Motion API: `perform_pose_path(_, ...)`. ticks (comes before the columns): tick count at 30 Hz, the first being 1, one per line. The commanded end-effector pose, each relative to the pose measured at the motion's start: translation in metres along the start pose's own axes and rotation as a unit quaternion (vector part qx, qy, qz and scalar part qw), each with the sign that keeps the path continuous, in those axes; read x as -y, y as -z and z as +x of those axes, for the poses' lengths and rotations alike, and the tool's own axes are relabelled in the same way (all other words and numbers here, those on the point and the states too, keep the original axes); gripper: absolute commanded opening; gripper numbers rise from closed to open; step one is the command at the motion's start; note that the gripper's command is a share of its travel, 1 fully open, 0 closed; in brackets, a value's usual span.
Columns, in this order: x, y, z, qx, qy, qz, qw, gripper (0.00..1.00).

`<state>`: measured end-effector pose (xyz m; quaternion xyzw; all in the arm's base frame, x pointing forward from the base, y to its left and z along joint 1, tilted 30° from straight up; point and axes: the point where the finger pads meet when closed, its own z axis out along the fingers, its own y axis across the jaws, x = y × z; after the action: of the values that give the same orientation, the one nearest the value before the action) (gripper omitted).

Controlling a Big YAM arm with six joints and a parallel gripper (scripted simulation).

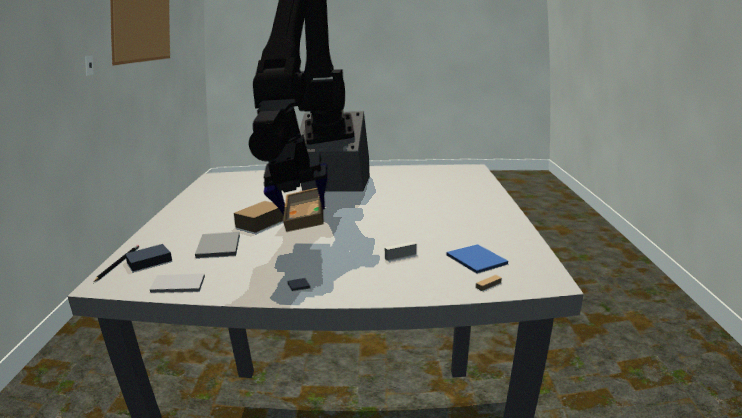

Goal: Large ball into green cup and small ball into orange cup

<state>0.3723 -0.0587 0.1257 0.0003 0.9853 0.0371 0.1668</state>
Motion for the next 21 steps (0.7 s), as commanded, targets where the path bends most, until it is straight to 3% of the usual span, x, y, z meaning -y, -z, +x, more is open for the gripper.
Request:
perform_pose_path(1,-0.005,0.011,-0.011,0.04,-0.004,0.013,0.999,0.7)
perform_pose_path(12,-0.006,0.011,-0.01,0.107,-0.006,0.074,0.991,0.7)
perform_pose_path(15,-0.007,0.011,-0.01,0.111,-0.006,0.078,0.991,0.7)
perform_pose_path(16,-0.001,0.026,-0.029,0.13,-0.012,0.081,0.988,0.7)
perform_pose_path(21,-0.006,0.015,-0.017,0.116,-0.007,0.085,0.99,0.7)
